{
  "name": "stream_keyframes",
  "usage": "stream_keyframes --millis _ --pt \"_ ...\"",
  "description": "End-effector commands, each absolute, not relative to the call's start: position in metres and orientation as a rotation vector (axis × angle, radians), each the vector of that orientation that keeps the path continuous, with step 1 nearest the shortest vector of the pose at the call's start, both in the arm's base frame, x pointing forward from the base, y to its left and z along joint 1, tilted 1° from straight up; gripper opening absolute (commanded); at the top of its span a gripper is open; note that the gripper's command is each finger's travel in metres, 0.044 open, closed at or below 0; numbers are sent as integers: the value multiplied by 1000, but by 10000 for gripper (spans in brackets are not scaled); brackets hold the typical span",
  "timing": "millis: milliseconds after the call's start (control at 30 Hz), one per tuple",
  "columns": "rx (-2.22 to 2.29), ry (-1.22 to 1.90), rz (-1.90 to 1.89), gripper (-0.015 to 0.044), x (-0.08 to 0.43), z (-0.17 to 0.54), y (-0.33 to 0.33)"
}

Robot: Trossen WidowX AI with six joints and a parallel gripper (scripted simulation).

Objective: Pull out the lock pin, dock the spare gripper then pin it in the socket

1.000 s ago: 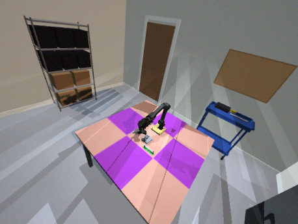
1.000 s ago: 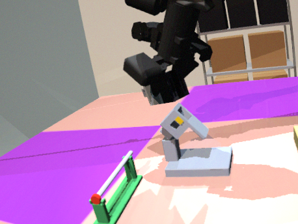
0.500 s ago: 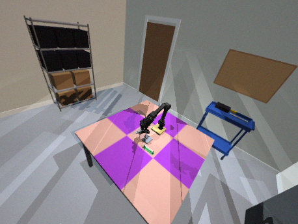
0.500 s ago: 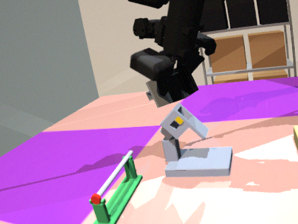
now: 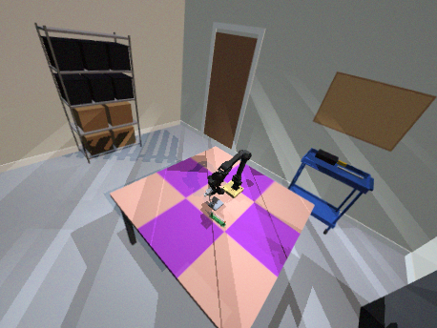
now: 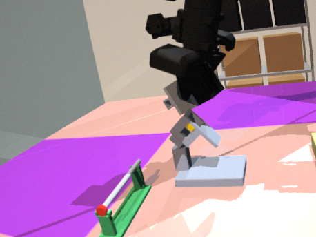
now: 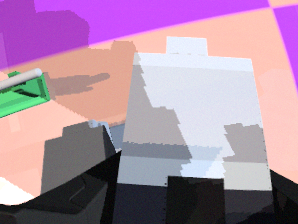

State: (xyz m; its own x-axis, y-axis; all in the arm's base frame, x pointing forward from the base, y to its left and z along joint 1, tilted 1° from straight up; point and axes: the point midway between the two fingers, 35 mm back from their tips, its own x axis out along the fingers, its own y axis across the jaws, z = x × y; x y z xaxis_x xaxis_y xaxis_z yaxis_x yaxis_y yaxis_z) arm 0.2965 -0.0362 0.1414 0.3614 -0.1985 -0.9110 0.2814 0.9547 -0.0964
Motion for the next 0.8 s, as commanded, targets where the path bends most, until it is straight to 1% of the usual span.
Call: stream_keyframes --millis 0,400,767 --pt "70 1163 -277 0 293 152 -31" --pt "6 1197 -204 0 280 159 -17" --pt "-8 1285 -135 0 256 162 -6"
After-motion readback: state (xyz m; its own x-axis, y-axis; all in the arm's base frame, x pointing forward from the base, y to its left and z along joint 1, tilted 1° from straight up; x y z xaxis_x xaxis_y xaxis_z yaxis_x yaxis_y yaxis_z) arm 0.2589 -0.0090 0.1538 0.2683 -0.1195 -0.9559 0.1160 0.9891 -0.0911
